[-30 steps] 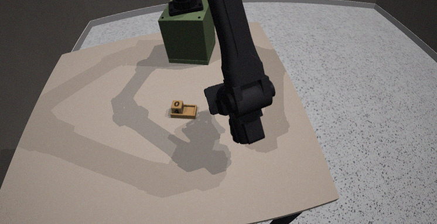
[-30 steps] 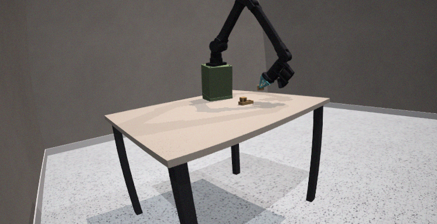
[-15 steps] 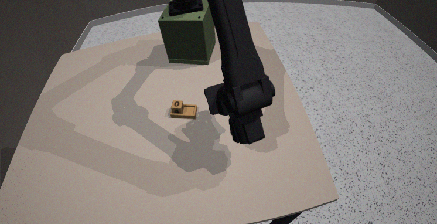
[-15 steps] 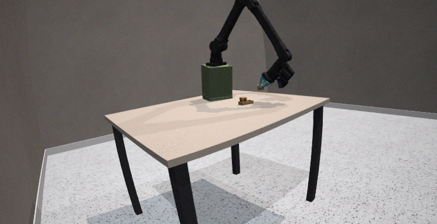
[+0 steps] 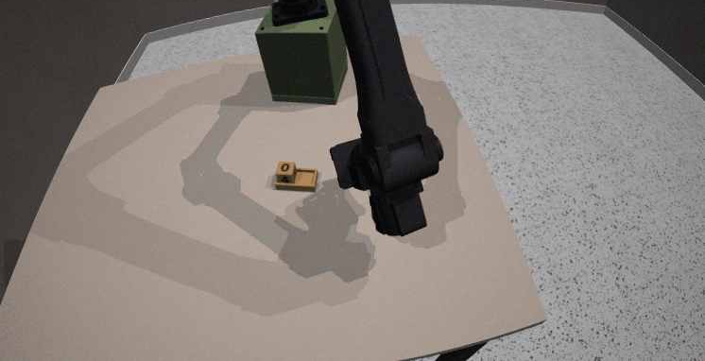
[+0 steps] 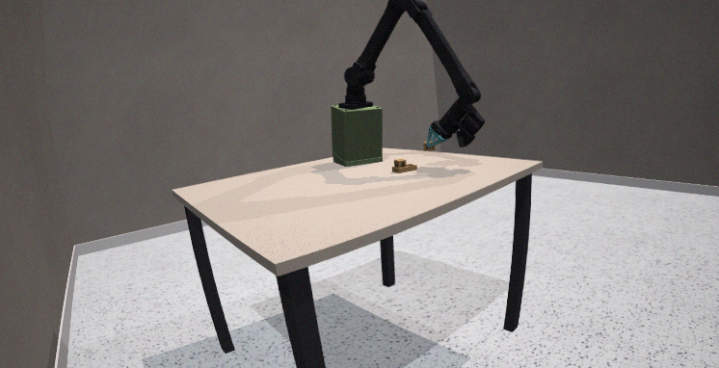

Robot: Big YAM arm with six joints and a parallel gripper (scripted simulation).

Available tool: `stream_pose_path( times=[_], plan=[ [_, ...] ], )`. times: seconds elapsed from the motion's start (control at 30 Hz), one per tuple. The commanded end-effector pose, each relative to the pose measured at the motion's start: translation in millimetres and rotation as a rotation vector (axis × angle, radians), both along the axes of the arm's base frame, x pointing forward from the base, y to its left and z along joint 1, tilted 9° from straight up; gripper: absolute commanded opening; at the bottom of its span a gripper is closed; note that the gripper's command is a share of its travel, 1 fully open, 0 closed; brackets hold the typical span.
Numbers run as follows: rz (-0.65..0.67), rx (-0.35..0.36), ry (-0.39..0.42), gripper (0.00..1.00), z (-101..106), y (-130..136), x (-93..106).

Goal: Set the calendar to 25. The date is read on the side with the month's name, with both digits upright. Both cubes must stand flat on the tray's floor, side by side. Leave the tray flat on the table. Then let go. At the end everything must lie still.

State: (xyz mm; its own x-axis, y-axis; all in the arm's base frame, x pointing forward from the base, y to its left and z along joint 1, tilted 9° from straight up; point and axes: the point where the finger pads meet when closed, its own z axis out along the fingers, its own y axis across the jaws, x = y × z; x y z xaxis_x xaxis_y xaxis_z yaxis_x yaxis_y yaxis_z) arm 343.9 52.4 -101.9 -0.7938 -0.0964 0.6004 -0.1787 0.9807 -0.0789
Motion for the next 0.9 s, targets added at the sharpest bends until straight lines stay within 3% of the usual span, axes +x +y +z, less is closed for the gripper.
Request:
stream_pose_path(
  times=[0.0,0.87],
  plan=[
    [-0.013,0.004,-0.02,0.28,-8,-3,12.0],
    [-0.005,0.006,-0.016,0.28,-48,-6,16.4]
  ],
)
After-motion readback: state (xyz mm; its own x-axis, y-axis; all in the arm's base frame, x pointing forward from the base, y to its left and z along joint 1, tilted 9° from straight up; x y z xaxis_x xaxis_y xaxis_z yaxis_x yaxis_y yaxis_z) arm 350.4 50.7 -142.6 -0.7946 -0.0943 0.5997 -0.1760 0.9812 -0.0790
